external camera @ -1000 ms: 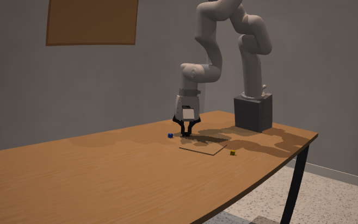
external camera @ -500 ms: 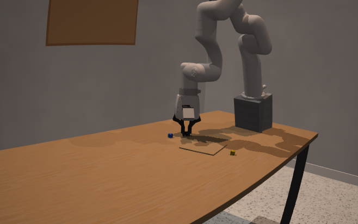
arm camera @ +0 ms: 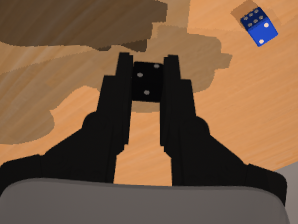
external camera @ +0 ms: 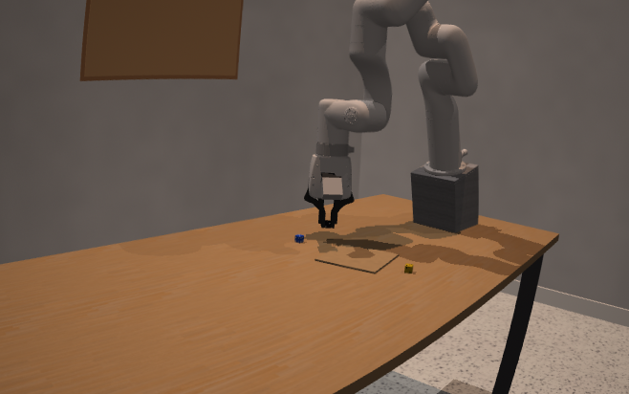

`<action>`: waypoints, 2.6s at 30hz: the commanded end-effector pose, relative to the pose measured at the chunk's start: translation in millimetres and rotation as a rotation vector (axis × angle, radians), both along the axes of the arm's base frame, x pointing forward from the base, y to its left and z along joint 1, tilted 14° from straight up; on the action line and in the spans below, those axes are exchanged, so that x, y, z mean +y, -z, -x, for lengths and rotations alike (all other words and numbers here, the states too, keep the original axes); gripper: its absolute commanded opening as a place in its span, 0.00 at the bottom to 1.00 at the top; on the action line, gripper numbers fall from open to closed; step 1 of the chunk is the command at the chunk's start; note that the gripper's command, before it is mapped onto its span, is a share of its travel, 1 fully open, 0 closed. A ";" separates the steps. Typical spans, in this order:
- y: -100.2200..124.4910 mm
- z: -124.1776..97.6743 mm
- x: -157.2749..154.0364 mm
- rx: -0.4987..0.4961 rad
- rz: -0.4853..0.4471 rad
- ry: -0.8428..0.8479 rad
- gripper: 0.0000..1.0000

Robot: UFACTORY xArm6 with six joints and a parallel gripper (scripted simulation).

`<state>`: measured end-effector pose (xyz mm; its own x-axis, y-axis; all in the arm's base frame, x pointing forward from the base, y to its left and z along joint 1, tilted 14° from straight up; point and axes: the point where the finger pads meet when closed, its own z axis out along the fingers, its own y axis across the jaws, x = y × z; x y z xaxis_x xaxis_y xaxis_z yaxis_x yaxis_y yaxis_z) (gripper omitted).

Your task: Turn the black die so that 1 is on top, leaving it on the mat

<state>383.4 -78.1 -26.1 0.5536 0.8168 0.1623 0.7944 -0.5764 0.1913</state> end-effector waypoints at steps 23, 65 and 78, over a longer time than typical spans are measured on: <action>-66.7 15.1 -1.7 0.012 0.000 0.001 0.11; -84.4 -15.5 146.6 -0.007 0.192 -0.756 0.11; -71.3 -18.8 146.9 -0.006 0.191 -0.756 0.11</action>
<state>399.1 68.3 48.6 -0.1654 0.9861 -0.0177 0.9582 0.1649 0.2336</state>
